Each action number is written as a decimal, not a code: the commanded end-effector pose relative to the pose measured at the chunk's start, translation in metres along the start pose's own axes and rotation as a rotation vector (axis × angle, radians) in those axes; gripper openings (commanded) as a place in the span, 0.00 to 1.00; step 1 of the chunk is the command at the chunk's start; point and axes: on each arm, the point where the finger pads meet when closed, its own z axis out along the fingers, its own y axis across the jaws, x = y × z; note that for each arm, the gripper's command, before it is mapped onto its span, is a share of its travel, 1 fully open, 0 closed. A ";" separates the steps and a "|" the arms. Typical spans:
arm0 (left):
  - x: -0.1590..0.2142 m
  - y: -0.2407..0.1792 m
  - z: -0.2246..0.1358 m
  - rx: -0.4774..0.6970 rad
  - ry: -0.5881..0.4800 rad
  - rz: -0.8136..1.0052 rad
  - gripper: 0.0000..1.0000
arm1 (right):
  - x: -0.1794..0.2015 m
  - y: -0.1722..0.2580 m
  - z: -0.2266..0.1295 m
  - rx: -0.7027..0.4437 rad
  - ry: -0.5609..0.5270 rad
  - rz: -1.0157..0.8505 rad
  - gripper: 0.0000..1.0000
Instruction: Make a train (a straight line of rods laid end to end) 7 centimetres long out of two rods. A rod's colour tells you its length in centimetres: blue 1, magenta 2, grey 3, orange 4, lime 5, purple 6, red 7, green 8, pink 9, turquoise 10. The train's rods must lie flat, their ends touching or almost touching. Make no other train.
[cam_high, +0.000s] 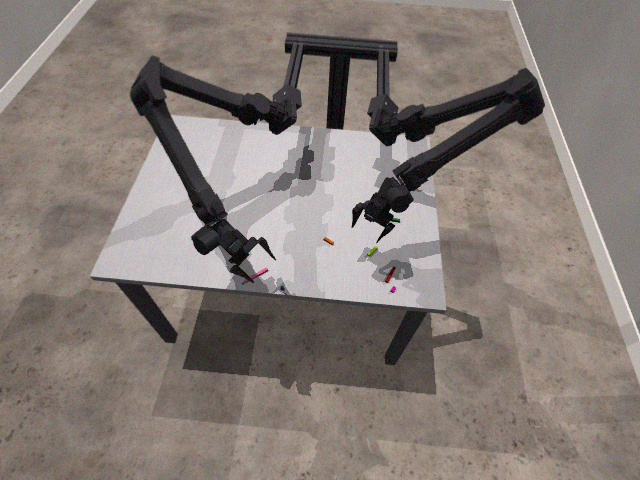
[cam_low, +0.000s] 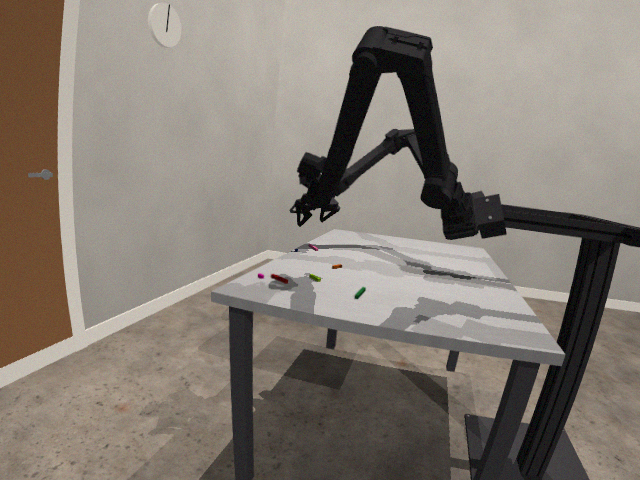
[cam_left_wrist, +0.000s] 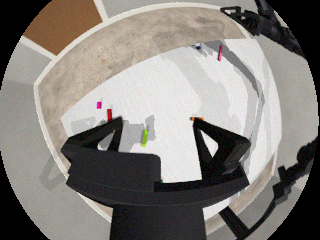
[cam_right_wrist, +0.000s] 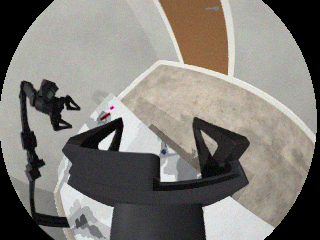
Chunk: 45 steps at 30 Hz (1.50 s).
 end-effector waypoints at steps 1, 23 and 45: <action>-0.023 0.074 0.029 -0.186 -0.102 -0.231 1.00 | -0.024 0.047 0.048 0.026 -0.005 -0.024 1.00; 0.019 0.108 0.050 -0.403 -0.132 -0.471 1.00 | -0.057 0.289 0.093 0.132 0.048 -0.203 1.00; 0.093 0.021 0.053 -0.339 0.059 -0.273 0.77 | -0.048 0.428 0.041 0.263 0.013 -0.318 1.00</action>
